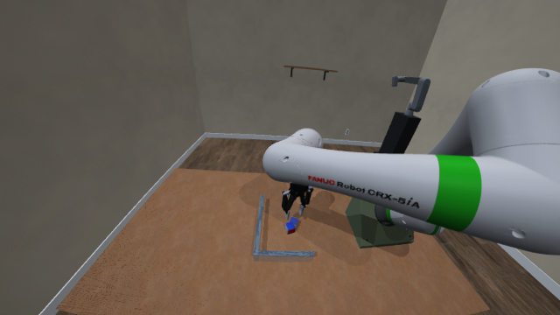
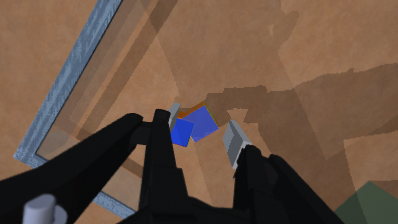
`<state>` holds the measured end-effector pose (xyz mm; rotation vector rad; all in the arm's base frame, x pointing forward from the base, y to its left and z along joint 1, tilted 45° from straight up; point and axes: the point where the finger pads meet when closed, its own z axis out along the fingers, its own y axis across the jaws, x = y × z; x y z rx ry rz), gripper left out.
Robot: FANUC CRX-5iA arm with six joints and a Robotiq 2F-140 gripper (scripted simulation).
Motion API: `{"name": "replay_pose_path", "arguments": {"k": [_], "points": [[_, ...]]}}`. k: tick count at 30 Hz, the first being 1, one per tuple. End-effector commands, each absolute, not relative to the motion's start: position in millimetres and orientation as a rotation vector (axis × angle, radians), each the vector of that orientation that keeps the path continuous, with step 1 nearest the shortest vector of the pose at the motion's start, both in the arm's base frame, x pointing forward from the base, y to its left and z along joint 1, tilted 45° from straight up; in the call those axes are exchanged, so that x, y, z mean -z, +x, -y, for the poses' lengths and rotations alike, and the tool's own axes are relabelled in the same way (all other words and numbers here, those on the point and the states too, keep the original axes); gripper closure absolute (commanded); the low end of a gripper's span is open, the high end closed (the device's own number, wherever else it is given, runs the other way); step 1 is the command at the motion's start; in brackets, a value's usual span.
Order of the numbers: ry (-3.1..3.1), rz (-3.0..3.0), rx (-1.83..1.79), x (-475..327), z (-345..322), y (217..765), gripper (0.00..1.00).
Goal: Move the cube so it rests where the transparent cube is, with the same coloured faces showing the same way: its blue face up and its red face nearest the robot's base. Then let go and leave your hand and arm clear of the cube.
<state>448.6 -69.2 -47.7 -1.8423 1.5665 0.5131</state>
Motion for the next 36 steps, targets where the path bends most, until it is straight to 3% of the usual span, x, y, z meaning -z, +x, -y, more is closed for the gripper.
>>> {"name": "replay_pose_path", "arguments": {"k": [1,36], "points": [[-1.842,-1.567,-0.512,48,70,449,0.59],[-1.842,-1.567,-0.512,28,38,469,0.59]]}}
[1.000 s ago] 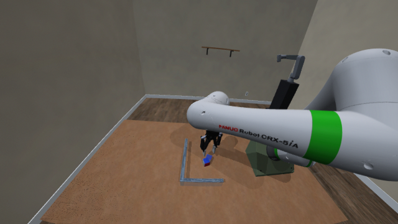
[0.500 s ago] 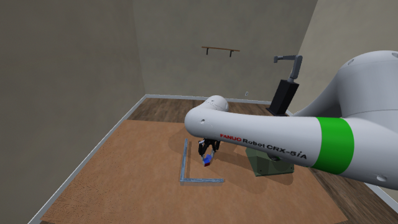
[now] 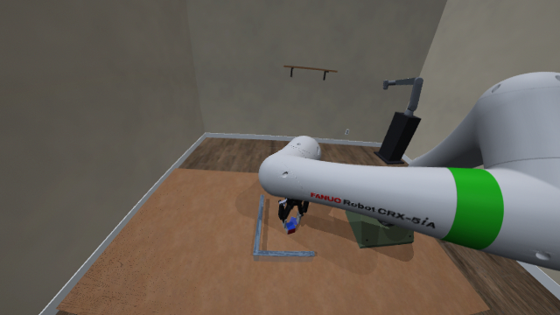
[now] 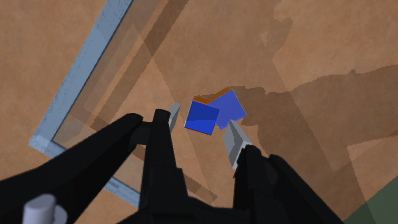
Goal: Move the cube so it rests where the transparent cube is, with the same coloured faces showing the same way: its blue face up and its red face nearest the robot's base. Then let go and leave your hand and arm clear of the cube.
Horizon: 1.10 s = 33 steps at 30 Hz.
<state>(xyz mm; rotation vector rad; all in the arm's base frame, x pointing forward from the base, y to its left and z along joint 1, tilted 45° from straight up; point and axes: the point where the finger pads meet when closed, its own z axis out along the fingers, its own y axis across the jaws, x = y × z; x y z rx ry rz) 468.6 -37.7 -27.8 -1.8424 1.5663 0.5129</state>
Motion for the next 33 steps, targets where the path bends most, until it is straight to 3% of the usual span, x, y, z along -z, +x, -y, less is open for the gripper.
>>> {"name": "replay_pose_path", "arguments": {"k": [1,33], "points": [[-1.842,-1.567,-0.512,27.8,38.0,468.6,0.59],[-1.842,-1.567,-0.512,30.1,36.1,469.0,0.59]]}}
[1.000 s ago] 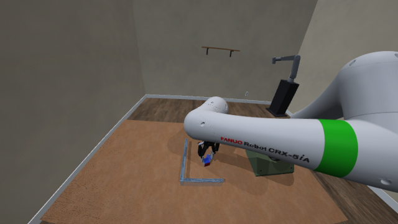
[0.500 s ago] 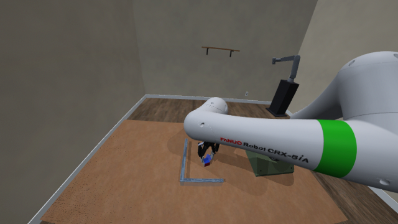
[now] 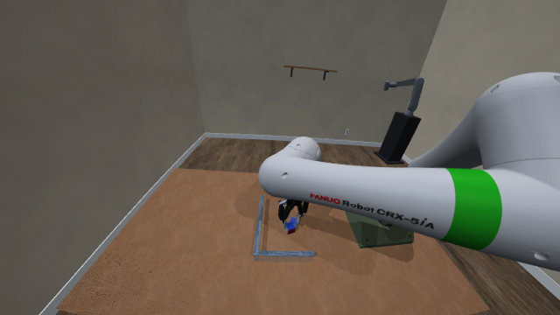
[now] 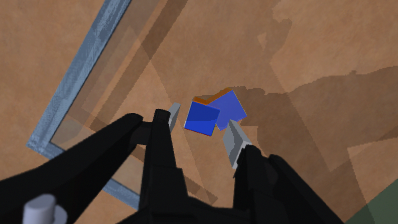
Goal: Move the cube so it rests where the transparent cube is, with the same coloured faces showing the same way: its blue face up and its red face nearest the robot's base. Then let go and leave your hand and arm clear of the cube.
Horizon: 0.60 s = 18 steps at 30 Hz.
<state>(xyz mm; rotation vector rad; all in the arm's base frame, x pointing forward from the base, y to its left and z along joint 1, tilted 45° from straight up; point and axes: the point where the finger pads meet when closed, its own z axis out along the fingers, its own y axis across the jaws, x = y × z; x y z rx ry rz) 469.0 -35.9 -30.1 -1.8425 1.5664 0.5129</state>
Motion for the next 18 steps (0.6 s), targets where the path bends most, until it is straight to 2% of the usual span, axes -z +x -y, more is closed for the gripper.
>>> {"name": "replay_pose_path", "arguments": {"k": [1,18], "points": [[-1.842,-1.567,-0.512,30,36,469,0.59],[-1.842,-1.567,-0.512,47,20,472,0.59]]}}
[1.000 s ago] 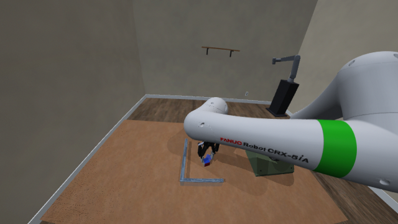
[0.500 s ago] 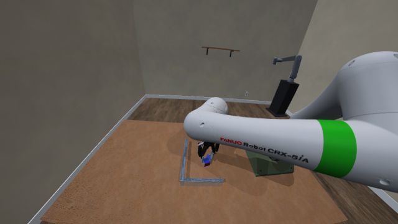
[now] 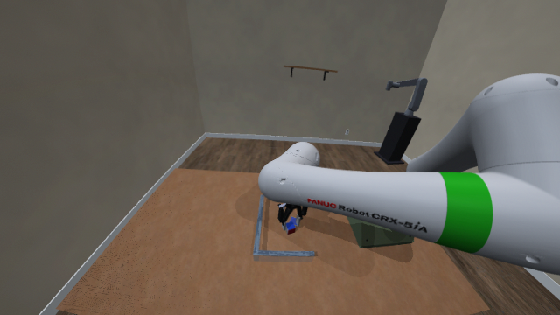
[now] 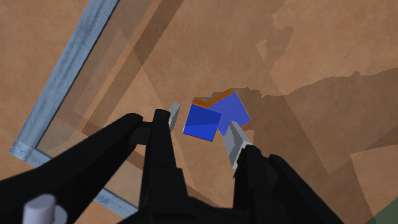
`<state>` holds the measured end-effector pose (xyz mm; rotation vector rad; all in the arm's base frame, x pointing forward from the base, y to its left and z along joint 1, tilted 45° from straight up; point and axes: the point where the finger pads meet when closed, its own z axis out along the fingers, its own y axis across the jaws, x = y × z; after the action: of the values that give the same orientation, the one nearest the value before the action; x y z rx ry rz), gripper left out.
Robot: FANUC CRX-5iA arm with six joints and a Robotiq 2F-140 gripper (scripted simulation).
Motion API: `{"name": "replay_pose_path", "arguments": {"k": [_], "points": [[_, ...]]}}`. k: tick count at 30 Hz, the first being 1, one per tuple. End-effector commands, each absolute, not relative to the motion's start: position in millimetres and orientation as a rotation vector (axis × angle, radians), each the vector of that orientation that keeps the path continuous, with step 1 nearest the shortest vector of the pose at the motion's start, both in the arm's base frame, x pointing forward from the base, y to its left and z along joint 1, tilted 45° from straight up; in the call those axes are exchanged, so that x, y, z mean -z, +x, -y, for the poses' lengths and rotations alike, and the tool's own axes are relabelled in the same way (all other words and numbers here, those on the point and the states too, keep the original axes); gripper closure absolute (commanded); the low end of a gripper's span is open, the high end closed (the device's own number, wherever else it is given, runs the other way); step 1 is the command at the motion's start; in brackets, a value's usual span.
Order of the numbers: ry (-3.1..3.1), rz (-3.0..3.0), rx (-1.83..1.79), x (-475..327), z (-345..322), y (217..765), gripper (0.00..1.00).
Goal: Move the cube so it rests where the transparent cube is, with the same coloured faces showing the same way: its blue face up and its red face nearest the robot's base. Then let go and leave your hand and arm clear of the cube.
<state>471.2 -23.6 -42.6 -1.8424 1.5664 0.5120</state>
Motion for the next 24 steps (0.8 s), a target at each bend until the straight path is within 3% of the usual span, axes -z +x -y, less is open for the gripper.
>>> {"name": "replay_pose_path", "arguments": {"k": [1,24], "points": [[-1.842,-1.567,-0.512,49,18,472,0.59],[-1.842,-1.567,-0.512,61,5,474,0.59]]}}
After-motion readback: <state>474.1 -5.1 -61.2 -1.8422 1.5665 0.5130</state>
